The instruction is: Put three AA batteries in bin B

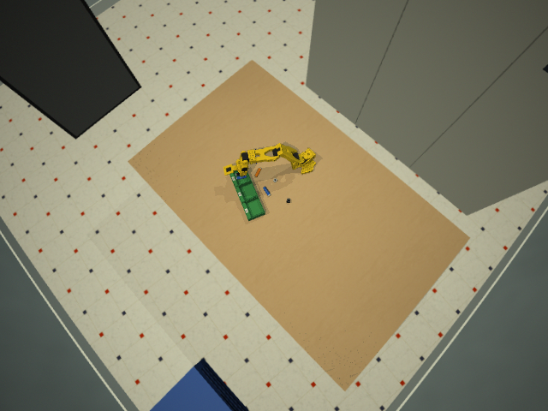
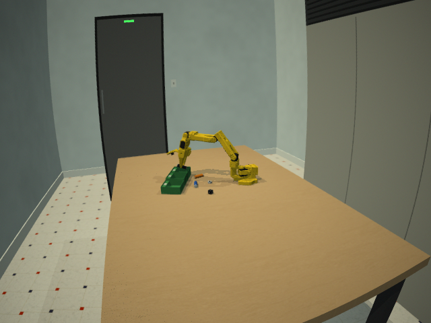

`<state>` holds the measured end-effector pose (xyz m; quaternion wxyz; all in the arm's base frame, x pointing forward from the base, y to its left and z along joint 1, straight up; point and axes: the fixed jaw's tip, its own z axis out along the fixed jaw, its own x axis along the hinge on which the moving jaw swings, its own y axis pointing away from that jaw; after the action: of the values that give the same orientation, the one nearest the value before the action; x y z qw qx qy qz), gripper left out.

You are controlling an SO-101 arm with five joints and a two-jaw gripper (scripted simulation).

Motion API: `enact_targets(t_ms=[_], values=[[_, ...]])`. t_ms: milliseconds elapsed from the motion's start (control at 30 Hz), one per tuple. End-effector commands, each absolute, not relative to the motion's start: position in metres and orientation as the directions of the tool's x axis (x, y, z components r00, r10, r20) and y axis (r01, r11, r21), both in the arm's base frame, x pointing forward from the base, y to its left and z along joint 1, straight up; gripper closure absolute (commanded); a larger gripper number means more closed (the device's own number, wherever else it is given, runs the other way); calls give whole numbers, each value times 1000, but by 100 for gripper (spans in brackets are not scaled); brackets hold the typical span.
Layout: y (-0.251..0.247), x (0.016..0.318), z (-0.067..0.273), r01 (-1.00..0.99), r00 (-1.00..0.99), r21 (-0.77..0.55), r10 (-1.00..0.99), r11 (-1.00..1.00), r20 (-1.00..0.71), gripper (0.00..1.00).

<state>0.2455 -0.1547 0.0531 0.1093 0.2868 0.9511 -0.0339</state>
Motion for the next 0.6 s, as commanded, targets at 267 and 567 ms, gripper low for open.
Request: enact_targets(t_ms=[267, 567], values=[[-160, 249, 73, 553, -788, -4, 521, 833, -328, 100], [-160, 249, 73, 553, -788, -4, 521, 833, -328, 100]])
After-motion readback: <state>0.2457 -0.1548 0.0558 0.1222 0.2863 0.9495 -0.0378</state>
